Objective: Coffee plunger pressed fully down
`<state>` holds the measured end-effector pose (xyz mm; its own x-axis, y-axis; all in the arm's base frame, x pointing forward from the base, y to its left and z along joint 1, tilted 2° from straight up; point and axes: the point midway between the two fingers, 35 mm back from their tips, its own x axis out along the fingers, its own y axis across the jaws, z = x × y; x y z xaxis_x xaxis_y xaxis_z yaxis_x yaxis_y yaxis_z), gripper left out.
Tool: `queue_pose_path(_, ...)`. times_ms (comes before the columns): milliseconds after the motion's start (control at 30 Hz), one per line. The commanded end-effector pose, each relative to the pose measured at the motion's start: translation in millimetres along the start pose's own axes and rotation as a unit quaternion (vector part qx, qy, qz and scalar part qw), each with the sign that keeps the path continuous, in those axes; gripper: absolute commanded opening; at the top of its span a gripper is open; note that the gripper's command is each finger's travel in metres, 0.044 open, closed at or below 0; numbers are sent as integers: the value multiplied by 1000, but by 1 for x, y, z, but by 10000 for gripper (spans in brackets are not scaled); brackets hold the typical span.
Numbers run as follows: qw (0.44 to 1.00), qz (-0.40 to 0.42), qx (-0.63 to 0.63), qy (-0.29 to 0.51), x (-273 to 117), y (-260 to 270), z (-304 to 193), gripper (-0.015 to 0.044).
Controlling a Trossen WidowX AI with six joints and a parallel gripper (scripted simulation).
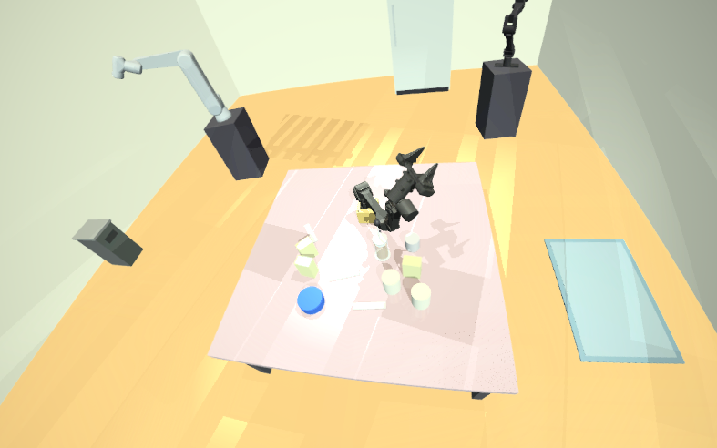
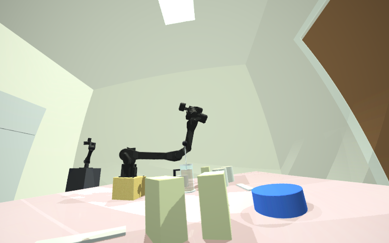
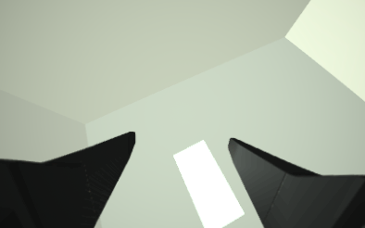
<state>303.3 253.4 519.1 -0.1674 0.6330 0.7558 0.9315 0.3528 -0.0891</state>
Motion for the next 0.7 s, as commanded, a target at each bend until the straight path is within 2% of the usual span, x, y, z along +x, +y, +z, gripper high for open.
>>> queue_pose_path(0, 1000, -3, 1, 1, 2, -2, 0, 426)
queue_pose_path(233, 998, -63, -17, 23, 24, -49, 2, 440)
queue_pose_path(433, 985, -157, -42, 61, 52, -121, 14, 440)
queue_pose_path(667, 955, -254, -34, 149, 67, -214, 9, 440)
